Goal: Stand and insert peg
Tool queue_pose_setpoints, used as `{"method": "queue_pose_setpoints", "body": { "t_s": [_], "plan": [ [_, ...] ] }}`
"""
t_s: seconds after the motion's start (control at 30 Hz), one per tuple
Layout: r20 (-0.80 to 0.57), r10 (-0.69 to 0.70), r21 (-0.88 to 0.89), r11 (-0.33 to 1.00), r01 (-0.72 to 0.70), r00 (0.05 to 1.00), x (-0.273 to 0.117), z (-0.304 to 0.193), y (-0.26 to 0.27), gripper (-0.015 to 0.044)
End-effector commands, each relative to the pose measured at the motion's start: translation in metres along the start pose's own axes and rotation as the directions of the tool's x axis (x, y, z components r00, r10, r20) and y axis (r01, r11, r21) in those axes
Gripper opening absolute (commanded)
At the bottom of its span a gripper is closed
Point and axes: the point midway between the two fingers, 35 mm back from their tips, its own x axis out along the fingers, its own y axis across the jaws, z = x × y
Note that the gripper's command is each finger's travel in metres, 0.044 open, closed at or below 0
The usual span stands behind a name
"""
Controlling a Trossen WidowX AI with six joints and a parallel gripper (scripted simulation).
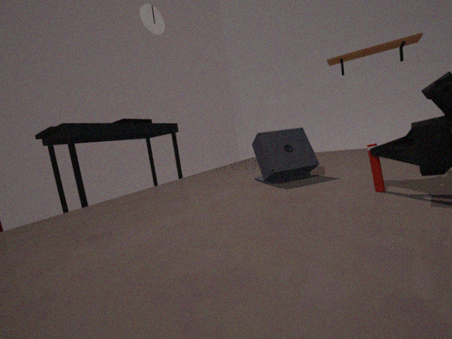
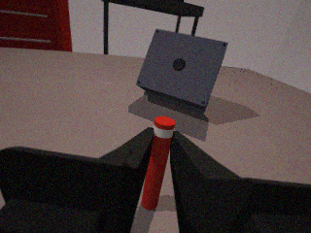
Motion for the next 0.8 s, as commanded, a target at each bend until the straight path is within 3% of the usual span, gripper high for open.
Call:
{"method": "queue_pose_setpoints", "body": {
  "t_s": [0.0,0.77],
  "plan": [
    [-0.001,0.000,0.000,1.000,0.000,1.000,-0.0010,-0.0025,-0.0001,0.0049],
    [0.035,0.001,0.005,1.000,-0.001,0.999,-0.0045,-0.0043,-0.0007,0.0049]
  ]
}}
